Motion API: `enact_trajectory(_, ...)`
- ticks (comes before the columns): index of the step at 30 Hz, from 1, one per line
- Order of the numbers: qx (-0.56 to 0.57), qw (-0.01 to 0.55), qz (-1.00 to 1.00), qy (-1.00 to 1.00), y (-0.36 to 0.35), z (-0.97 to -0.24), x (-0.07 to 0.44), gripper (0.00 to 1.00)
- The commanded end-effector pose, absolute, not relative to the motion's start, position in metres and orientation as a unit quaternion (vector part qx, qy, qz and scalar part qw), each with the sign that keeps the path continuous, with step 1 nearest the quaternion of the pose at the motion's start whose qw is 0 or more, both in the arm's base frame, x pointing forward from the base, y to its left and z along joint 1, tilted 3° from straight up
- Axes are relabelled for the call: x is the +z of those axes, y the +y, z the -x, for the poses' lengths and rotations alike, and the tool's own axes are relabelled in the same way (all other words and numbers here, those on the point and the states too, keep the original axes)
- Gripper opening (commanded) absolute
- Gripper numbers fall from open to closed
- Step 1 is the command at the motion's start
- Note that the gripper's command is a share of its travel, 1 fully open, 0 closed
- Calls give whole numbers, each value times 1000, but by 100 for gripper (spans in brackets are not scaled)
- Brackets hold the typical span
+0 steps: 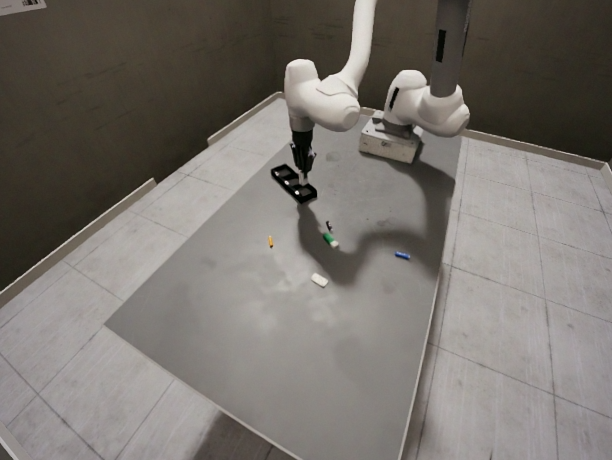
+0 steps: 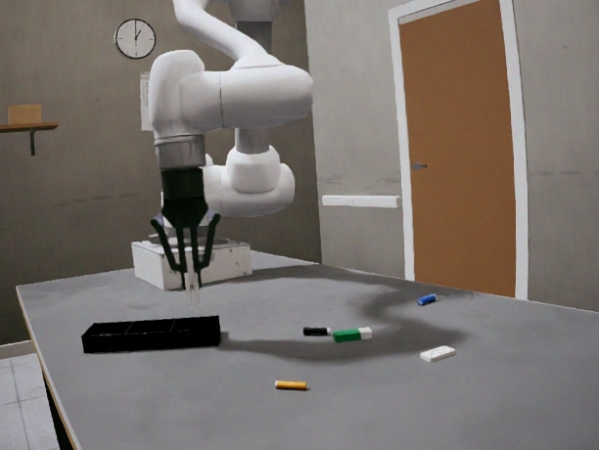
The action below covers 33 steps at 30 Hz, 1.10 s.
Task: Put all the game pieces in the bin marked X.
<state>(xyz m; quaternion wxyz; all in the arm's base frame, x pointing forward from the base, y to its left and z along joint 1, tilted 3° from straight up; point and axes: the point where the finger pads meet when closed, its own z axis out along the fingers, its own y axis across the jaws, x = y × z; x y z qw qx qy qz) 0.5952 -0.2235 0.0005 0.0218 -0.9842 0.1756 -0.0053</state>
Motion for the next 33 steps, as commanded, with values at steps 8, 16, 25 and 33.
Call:
enact_trajectory(8,-7,22,984,176,-226,-595,66,15)
enact_trajectory(16,-7,22,984,176,-229,-594,124,15)
enact_trajectory(25,-8,21,995,102,-214,-614,118,32)
enact_trajectory(33,-12,19,997,-70,-177,-666,103,32)
